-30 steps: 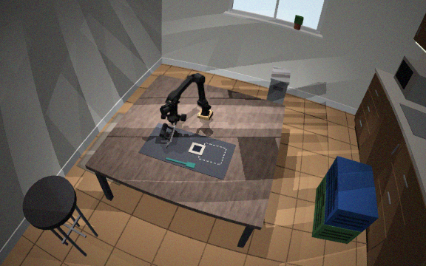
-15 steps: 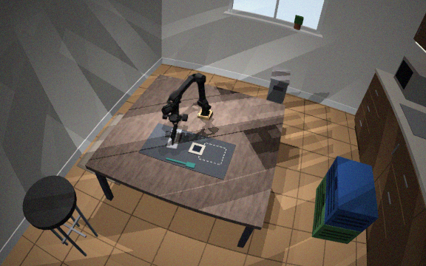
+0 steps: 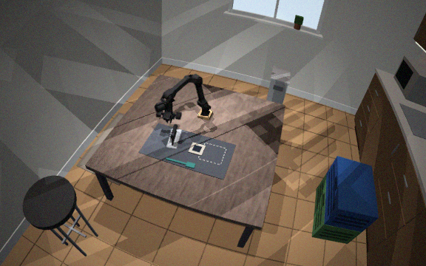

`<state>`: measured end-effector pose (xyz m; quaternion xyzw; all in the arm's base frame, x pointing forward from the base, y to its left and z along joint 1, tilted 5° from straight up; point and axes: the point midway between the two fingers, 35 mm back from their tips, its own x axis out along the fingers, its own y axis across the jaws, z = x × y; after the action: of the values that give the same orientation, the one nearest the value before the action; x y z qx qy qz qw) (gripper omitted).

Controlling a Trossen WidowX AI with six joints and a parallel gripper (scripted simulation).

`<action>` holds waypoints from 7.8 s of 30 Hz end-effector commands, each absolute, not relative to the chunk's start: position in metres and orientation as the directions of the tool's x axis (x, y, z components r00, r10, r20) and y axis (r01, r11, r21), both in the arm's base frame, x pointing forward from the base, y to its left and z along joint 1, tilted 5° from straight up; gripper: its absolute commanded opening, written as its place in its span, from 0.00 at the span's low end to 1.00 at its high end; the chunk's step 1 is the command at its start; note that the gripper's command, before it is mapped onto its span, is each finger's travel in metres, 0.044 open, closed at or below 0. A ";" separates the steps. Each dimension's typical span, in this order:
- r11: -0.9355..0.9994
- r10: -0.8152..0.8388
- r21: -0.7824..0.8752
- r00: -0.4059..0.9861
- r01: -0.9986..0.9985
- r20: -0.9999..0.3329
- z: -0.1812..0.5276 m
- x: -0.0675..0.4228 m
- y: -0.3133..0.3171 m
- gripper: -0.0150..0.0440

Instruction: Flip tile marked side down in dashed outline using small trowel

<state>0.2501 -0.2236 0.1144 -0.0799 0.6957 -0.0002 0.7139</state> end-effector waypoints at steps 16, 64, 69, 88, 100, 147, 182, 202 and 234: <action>0.987 -0.116 -0.119 0.031 -0.107 -0.993 0.125 0.249 -0.255 0.42; 0.987 -0.115 -0.118 0.030 -0.109 -0.993 0.124 0.249 -0.255 0.38; 0.987 -0.115 -0.118 0.030 -0.109 -0.993 0.124 0.249 -0.255 0.25; 0.987 -0.114 -0.117 0.030 -0.108 -0.993 0.125 0.251 -0.253 0.51; 0.991 -0.099 -0.102 0.037 -0.083 -0.994 0.145 0.321 -0.158 0.71; 0.991 -0.099 -0.102 0.037 -0.083 -0.994 0.100 0.323 -0.163 0.47; 0.860 -0.099 -0.067 0.037 0.507 -0.994 0.100 0.323 -0.163 0.47; 0.444 -0.099 -0.011 0.037 0.896 -0.994 0.100 0.323 -0.163 0.47; 0.440 -0.099 -0.010 0.037 0.898 -0.994 0.100 0.323 -0.163 0.71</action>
<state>0.3231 -0.1630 0.1004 0.3492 0.5700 -0.3950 0.6302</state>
